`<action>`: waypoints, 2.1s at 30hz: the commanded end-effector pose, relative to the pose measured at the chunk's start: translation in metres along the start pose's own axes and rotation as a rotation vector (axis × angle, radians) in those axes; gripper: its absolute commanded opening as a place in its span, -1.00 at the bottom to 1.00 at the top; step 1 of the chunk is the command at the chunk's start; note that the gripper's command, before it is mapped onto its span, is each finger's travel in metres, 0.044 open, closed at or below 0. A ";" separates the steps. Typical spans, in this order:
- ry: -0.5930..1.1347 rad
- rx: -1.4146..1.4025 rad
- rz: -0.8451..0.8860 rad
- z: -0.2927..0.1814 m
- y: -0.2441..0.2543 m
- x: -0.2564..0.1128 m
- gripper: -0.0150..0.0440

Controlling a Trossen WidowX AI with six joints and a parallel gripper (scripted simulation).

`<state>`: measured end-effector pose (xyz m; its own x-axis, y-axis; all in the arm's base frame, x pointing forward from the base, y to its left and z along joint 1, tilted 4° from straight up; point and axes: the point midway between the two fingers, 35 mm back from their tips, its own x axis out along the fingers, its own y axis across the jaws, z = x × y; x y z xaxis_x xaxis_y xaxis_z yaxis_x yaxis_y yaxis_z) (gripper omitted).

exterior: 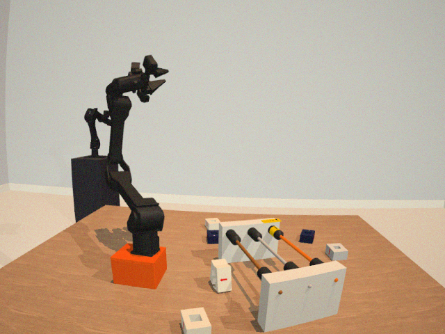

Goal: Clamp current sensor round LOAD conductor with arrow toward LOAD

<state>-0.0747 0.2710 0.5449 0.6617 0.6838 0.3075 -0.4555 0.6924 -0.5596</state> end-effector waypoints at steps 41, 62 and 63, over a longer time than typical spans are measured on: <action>0.485 0.447 -0.681 -0.466 -0.241 0.005 1.00; 1.429 0.681 0.228 -0.525 -0.033 0.065 1.00; 1.429 0.681 0.228 -0.525 -0.033 0.065 1.00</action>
<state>0.3166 0.1452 0.1970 0.5388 0.2985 -0.7877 -0.4443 0.8952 0.0353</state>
